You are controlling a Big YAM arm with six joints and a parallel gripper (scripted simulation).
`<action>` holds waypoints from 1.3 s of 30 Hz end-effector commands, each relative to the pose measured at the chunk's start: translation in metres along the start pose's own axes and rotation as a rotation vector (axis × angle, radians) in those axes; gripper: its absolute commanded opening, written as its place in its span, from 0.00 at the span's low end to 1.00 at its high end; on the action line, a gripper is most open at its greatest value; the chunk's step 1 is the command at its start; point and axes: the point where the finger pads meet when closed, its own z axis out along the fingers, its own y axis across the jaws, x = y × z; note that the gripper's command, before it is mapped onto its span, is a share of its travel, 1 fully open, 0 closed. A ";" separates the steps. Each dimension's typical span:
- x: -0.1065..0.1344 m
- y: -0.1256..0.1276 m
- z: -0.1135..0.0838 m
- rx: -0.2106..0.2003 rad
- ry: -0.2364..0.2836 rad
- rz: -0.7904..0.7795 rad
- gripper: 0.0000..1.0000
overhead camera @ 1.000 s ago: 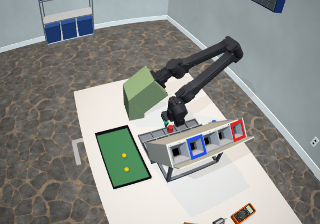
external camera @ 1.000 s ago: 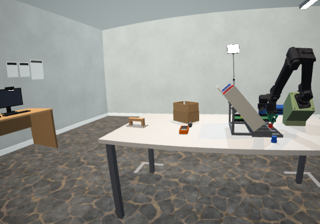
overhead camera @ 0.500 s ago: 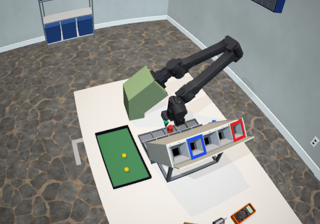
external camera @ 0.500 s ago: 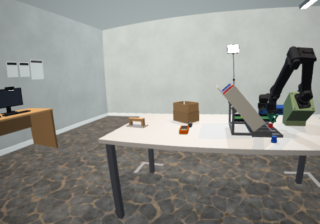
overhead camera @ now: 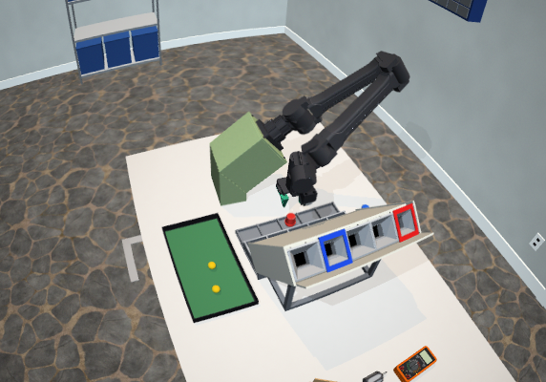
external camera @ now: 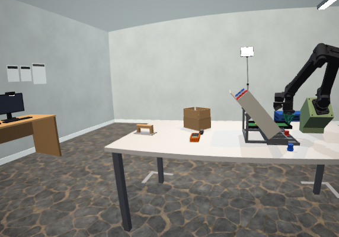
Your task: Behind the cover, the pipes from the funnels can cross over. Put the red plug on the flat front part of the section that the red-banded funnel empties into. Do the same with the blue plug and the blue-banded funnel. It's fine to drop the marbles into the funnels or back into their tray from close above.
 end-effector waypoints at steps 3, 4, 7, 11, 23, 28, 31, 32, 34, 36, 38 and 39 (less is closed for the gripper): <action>-0.017 0.000 -0.039 0.001 -0.023 -0.079 0.59; -0.017 -0.001 -0.043 0.001 -0.023 -0.079 0.59; -0.014 -0.003 -0.047 -0.005 -0.012 -0.064 0.59; -0.013 0.000 -0.044 -0.009 0.005 -0.077 0.59; -0.015 0.000 -0.044 -0.006 -0.001 -0.085 0.59; -0.015 0.000 -0.044 -0.006 -0.001 -0.085 0.59; -0.015 0.000 -0.044 -0.006 -0.001 -0.084 0.59; -0.015 0.000 -0.044 -0.006 -0.001 -0.084 0.59; -0.015 0.000 -0.044 -0.006 -0.001 -0.084 0.59; -0.015 0.000 -0.044 -0.006 -0.001 -0.084 0.59; -0.015 0.000 -0.044 -0.006 -0.001 -0.084 0.59; -0.015 0.000 -0.044 -0.006 -0.001 -0.084 0.59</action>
